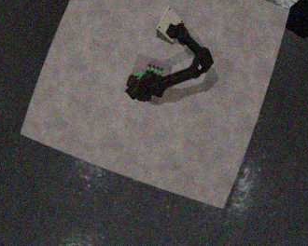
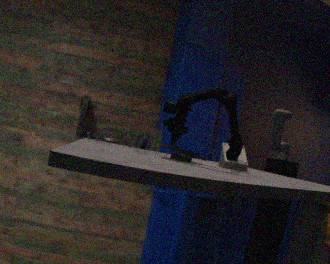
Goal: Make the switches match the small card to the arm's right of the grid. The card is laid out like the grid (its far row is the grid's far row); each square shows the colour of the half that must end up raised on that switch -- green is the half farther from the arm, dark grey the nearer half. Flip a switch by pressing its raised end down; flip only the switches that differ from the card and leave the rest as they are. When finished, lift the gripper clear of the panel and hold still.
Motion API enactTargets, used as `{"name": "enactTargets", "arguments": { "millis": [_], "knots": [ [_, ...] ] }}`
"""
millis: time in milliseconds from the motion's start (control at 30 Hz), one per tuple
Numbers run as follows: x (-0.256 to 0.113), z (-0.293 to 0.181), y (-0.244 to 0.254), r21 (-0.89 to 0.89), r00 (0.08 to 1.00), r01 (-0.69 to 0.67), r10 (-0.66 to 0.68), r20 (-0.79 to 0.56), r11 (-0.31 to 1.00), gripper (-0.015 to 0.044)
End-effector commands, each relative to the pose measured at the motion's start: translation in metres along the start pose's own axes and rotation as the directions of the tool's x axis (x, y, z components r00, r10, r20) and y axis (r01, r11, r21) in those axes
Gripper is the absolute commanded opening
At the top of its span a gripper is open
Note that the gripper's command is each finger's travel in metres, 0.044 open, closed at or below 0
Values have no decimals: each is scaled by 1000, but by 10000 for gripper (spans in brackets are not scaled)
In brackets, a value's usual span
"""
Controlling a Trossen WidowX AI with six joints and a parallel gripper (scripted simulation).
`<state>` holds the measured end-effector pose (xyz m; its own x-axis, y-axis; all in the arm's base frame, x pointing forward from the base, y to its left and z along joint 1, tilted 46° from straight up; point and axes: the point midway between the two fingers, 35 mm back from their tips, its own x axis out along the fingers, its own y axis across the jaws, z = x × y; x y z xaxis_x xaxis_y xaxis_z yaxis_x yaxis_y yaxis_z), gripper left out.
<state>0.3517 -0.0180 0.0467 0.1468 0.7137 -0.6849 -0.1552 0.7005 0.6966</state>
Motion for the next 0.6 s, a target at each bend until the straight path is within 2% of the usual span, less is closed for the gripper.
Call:
{"name": "enactTargets", "arguments": {
  "millis": [0, 567],
  "knots": [
    [2, 0, 0, 6, 1000, -5, 5, 1, 1000, 0],
    [4, 0, 0, 6, 1000, -5, 5, 1, 1000, 0]
  ]
}}
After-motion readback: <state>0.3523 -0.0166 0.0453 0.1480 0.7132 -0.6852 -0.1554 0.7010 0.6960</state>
